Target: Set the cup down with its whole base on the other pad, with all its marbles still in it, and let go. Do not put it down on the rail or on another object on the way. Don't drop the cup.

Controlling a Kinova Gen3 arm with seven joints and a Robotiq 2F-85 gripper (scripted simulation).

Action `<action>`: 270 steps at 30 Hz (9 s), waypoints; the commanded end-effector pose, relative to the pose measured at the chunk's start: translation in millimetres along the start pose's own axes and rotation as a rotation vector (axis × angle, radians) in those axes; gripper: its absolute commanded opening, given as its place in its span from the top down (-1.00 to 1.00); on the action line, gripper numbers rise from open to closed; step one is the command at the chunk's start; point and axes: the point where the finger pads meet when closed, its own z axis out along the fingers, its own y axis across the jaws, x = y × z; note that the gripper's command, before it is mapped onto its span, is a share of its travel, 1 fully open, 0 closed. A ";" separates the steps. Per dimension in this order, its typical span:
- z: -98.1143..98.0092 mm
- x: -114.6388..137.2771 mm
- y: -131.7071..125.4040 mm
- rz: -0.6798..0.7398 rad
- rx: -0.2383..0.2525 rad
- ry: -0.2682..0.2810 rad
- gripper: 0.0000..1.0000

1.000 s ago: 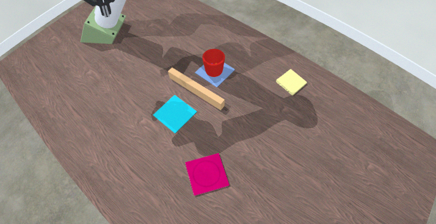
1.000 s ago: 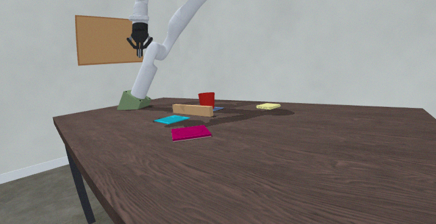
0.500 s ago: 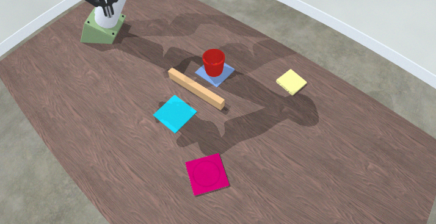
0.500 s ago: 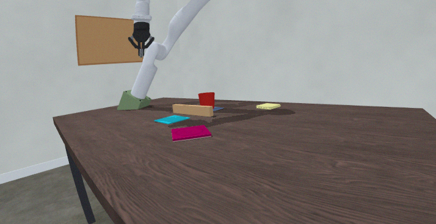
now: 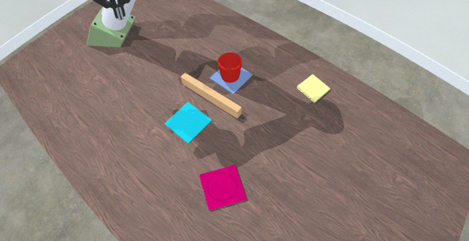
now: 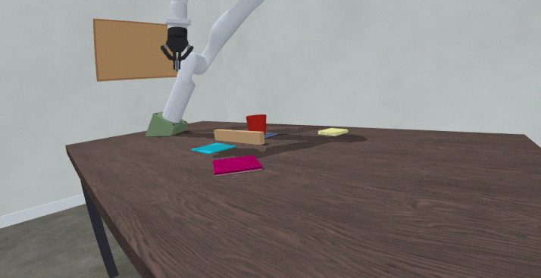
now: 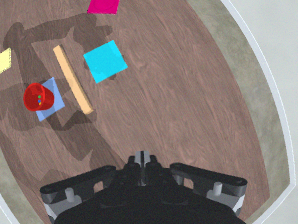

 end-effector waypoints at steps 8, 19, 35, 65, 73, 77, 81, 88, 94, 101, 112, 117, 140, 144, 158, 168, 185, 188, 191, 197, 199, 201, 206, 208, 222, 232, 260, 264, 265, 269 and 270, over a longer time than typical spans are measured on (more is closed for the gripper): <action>0.0 8.3 -6.4 -0.056 -0.002 0.007 1.00; 0.9 13.3 -12.1 -0.099 -0.002 0.009 1.00; 1.5 18.7 -17.6 -0.144 -0.004 0.011 1.00; 4.8 33.7 -35.1 -0.279 -0.007 0.017 1.00; 6.1 38.6 -40.9 -0.325 -0.008 0.019 1.00; 6.2 38.4 -41.1 -0.325 -0.008 0.019 1.00; 6.2 38.4 -41.1 -0.325 -0.008 0.019 1.00; 7.8 43.0 -47.1 -0.370 -0.009 0.021 1.00; 9.1 48.2 -52.9 -0.417 -0.011 0.022 1.00; 9.6 47.5 -53.3 -0.416 -0.009 0.022 1.00; 11.5 51.9 -59.4 -0.462 -0.009 0.023 1.00; 12.9 59.6 -65.9 -0.509 -0.012 0.035 1.00; 67.4 104.0 -176.5 -1.308 0.019 0.040 1.00; 73.9 105.7 -186.4 -1.383 0.024 0.041 1.00; 80.8 106.6 -196.0 -1.456 0.031 0.040 1.00; 84.3 106.5 -200.6 -1.489 0.035 0.040 1.00; 93.9 107.2 -213.4 -1.590 0.046 0.039 1.00; 94.0 107.1 -213.4 -1.590 0.046 0.039 1.00; 97.1 107.0 -217.3 -1.621 0.050 0.039 1.00; 100.2 106.9 -221.2 -1.652 0.054 0.039 1.00; 100.3 106.6 -221.1 -1.650 0.054 0.039 1.00; 100.3 106.5 -221.1 -1.650 0.054 0.039 1.00; 103.4 106.2 -224.8 -1.679 0.058 0.039 1.00; 103.4 106.2 -224.7 -1.679 0.058 0.039 1.00; 109.1 105.6 -231.6 -1.734 0.066 0.039 1.00; 114.5 104.8 -237.8 -1.785 0.073 0.039 1.00; 126.2 102.2 -250.7 -1.894 0.092 0.038 1.00; 126.2 102.1 -250.6 -1.893 0.092 0.039 1.00; 126.2 102.1 -250.6 -1.893 0.092 0.039 1.00; 128.2 101.6 -252.8 -1.912 0.095 0.039 1.00; 128.2 101.6 -252.8 -1.912 0.095 0.039 1.00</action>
